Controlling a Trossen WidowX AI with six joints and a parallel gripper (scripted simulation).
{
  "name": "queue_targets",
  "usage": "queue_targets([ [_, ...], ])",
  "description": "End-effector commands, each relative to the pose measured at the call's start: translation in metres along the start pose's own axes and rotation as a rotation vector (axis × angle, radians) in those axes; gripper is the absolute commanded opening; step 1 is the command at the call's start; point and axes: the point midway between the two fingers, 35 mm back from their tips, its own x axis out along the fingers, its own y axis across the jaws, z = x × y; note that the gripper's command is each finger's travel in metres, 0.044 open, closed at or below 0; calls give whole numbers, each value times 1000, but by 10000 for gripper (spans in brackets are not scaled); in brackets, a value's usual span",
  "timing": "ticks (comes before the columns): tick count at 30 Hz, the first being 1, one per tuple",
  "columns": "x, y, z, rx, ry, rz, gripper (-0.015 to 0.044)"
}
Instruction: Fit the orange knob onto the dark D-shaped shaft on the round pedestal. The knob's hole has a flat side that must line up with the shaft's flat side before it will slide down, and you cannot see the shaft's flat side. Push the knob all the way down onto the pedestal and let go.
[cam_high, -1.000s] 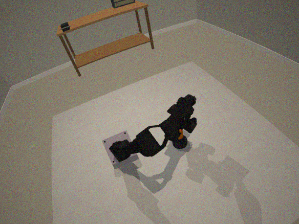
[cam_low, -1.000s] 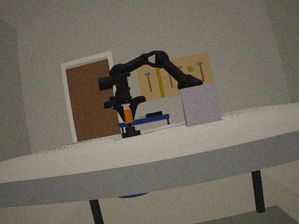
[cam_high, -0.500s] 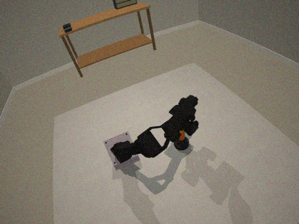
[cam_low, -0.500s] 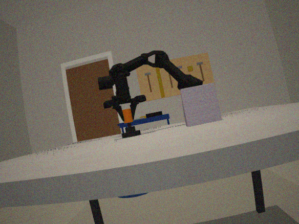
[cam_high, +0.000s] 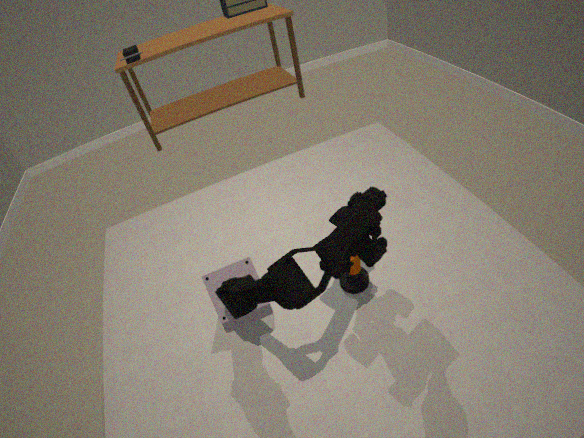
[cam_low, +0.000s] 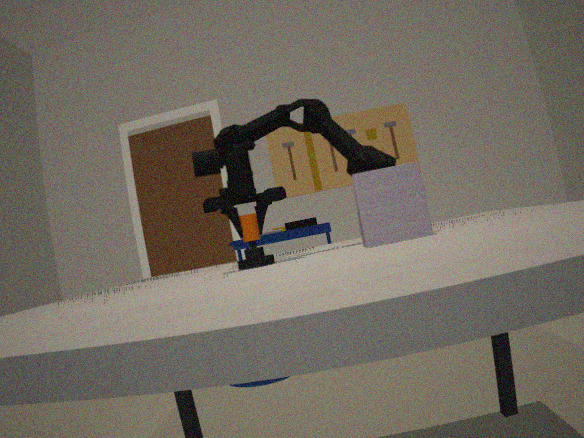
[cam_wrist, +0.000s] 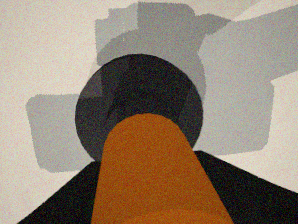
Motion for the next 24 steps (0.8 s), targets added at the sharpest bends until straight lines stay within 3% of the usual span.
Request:
queue_targets([
  [1,1,-1,0,4,1,-2,0],
  [13,-5,-1,0,4,1,-2,0],
  [24,-4,4,1,213,1,-2,0],
])
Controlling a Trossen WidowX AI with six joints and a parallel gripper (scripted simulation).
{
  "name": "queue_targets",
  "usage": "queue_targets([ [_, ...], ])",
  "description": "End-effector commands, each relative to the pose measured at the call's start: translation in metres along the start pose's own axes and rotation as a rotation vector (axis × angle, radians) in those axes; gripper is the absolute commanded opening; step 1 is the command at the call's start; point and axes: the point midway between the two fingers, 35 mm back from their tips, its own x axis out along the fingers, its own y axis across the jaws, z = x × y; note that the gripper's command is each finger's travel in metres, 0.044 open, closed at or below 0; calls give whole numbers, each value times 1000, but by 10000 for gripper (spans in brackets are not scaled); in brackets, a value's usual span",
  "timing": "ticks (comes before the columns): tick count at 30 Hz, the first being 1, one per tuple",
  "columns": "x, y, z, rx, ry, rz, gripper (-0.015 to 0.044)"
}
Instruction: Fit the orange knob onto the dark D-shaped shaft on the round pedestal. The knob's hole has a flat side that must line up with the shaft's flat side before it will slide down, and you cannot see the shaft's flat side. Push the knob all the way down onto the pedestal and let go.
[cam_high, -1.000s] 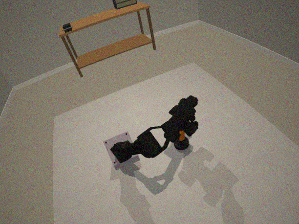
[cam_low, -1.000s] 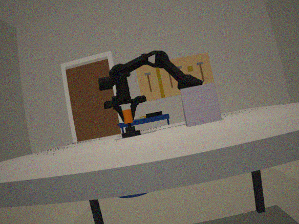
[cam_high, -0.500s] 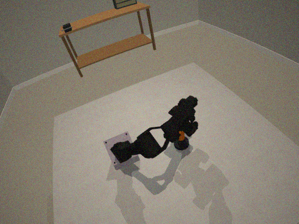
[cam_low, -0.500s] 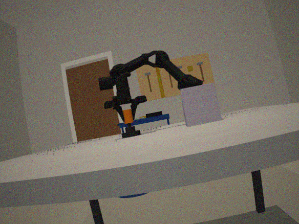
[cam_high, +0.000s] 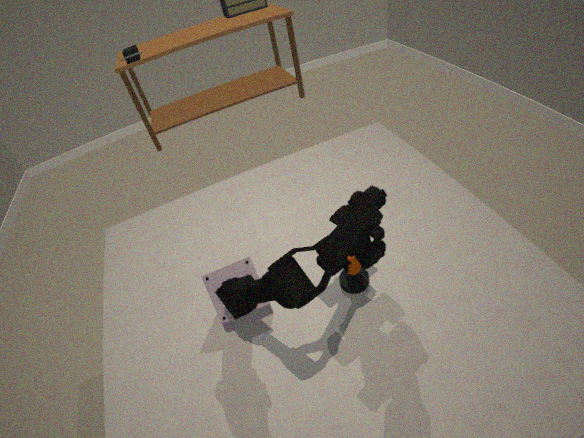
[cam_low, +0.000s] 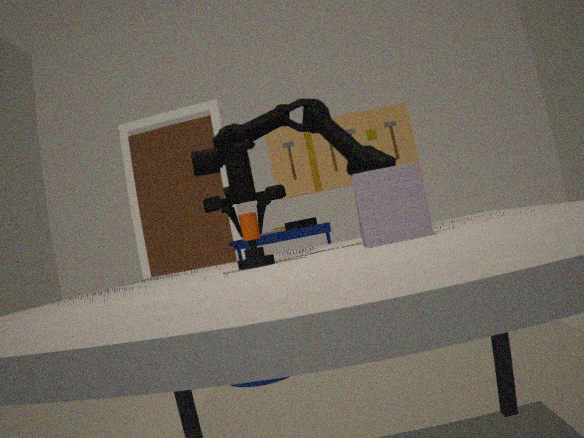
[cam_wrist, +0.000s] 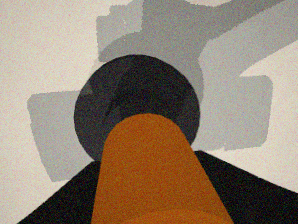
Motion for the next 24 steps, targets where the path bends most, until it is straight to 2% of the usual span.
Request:
queue_targets([
  [1,-1,4,-1,44,2,6,0],
  [24,-2,3,0,99,3,5,0],
])
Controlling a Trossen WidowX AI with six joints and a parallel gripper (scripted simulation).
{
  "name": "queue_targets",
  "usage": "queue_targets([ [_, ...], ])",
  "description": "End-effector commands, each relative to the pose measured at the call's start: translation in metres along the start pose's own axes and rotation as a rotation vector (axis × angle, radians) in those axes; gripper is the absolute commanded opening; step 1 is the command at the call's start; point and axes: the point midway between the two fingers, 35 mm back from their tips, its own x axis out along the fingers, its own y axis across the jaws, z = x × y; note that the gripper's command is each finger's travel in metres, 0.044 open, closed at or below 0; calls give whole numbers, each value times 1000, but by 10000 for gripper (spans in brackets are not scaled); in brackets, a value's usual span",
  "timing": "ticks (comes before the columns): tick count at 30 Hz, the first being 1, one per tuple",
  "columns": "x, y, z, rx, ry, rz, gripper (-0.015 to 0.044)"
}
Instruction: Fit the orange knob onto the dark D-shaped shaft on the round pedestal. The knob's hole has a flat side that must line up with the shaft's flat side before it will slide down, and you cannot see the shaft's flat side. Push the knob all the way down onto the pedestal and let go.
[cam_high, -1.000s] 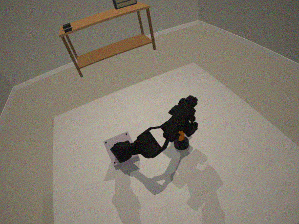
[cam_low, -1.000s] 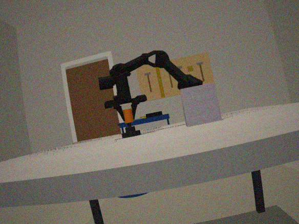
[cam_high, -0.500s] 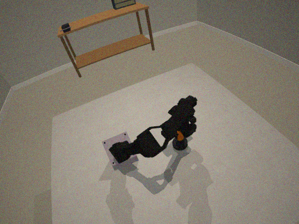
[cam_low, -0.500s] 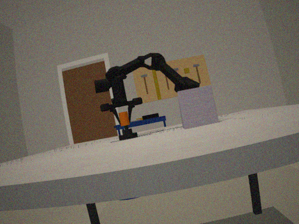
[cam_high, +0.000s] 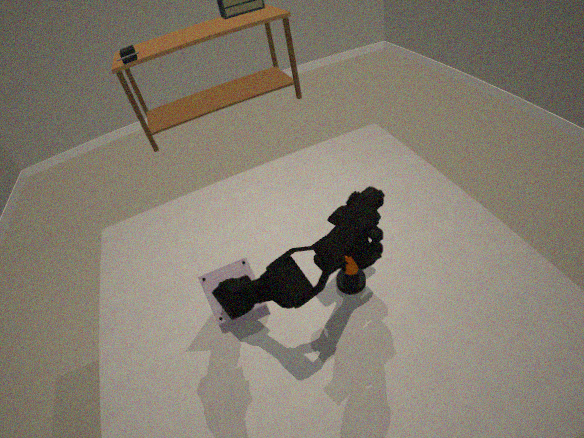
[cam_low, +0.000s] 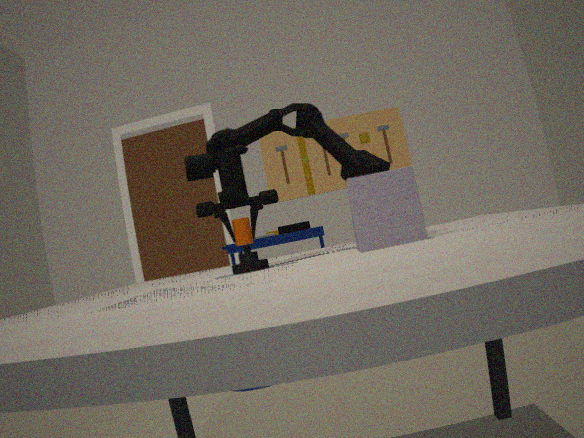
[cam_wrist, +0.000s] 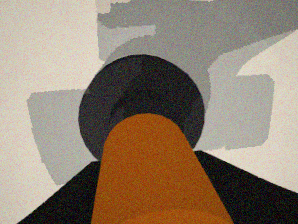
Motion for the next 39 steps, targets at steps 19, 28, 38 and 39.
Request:
queue_targets([
  [19,2,-5,-1,197,1,4,0],
  [28,-1,-3,-1,197,1,4,0],
  [38,-3,1,1,407,2,4,0],
  [39,-3,2,1,407,2,4,0],
])
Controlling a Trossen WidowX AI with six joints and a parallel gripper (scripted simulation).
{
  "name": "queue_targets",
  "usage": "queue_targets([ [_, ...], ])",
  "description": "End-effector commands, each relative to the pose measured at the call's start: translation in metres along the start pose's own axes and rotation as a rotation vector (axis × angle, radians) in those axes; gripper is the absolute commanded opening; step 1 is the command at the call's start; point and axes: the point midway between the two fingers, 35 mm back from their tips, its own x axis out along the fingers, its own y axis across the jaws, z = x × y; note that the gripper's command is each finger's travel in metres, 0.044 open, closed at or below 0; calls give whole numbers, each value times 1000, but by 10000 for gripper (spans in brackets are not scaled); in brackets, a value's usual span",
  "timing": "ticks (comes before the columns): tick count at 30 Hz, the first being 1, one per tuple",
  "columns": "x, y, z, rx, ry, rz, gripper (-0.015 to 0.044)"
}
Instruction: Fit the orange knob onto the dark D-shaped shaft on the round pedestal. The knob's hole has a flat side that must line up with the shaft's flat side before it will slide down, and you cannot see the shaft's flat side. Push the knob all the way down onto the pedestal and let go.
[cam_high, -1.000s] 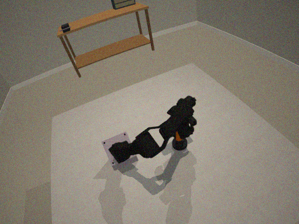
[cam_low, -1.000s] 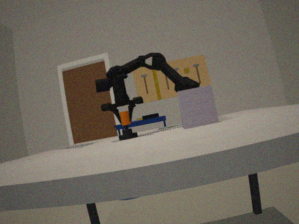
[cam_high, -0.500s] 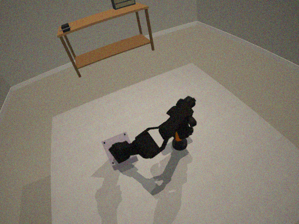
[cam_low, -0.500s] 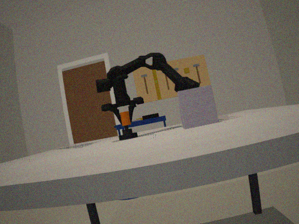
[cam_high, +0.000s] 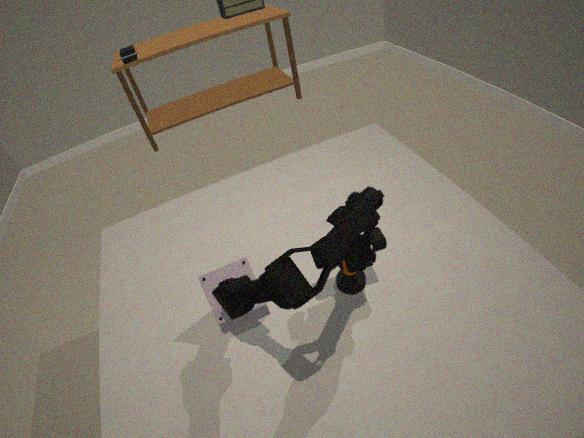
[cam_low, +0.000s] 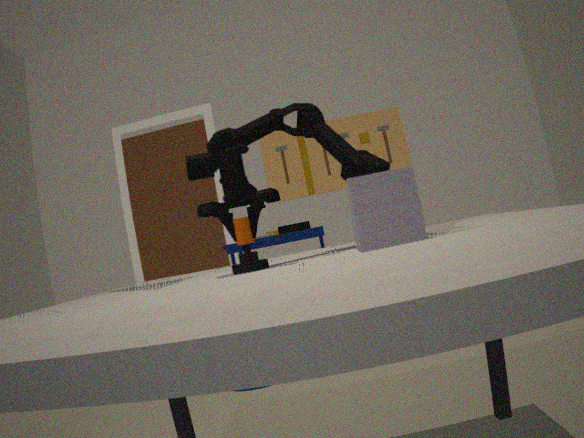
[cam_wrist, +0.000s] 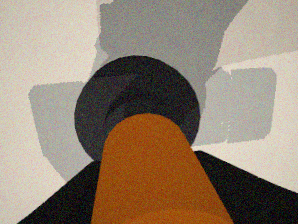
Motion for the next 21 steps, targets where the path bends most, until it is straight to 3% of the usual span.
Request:
queue_targets([
  [1,-1,6,-1,70,2,5,0],
  [21,0,2,0,70,2,5,0],
])
